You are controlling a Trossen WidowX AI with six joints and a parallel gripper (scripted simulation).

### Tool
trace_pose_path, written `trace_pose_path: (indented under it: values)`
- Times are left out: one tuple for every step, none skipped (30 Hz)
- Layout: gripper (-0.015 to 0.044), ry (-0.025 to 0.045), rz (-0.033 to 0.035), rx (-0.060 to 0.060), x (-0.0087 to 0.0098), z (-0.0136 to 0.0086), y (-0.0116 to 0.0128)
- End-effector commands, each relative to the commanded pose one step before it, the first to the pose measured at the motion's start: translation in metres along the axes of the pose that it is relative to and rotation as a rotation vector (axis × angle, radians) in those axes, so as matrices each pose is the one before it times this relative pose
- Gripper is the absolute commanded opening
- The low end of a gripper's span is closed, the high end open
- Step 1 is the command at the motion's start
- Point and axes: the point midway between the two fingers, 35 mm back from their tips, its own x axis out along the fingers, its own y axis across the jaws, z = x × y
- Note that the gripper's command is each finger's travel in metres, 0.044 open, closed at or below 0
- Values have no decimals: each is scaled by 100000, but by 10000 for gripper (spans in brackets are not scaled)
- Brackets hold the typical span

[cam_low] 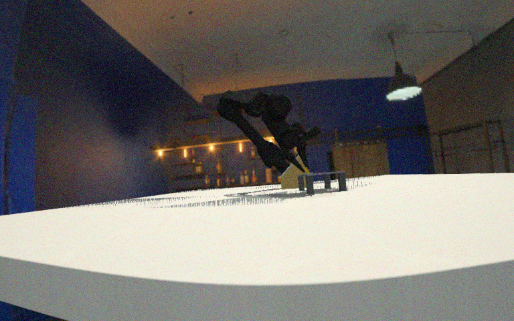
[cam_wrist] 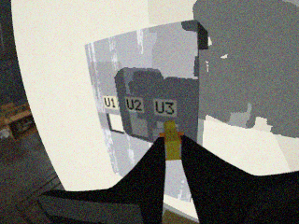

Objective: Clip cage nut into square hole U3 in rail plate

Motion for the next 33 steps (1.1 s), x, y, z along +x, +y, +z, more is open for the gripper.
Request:
trace_pose_path:
  values:
    - [29,-95,9,-389,-5,15,110]
    - [29,3,-324,8,3,1,10]
    - [29,2,-364,9,3,1,11]
    - [29,0,-409,10,3,1,12]
    - [29,-2,-447,10,3,1,13]
    - [29,-4,-465,10,3,1,14]
    - [29,-5,-374,8,2,1,11]
    - [29,-4,-227,5,1,1,7]
    - [29,-1,-76,2,0,0,2]
    - [29,0,0,0,0,0,0]
    - [29,0,0,0,0,0,0]
    - [29,0,0,0,0,0,0]
    - [29,0,0,0,0,0,0]
    - [29,0,0,0,0,0,0]
    - [29,0,0,0,0,0,0]
    - [29,0,0,0,0,0,0]
    - [29,0,0,0,0,0,0]
    - [29,0,0,0,0,0,0]
    - [29,0,-1,0,-1,-1,-11]
    - [29,0,-1,0,-3,-3,-23]
    - [29,0,-2,0,-5,-4,-35]
    - [29,0,-2,0,-5,-4,-39]
    - [29,1,-2,0,-6,-4,-43]
    - [29,0,-1,0,-2,-2,-16]
    - [29,0,0,0,0,0,0]
    - [29,9,-1,-1,10,-1,3]
    - [29,1,-71,1,0,0,3]
    - [29,1,-122,3,1,0,5]
    - [29,1,-182,4,1,0,8]
    - [29,1,-257,5,2,0,12]
    - [29,0,-266,5,2,0,12]
    - [29,-1,-293,6,2,0,13]
    - [29,-2,-288,5,1,0,13]
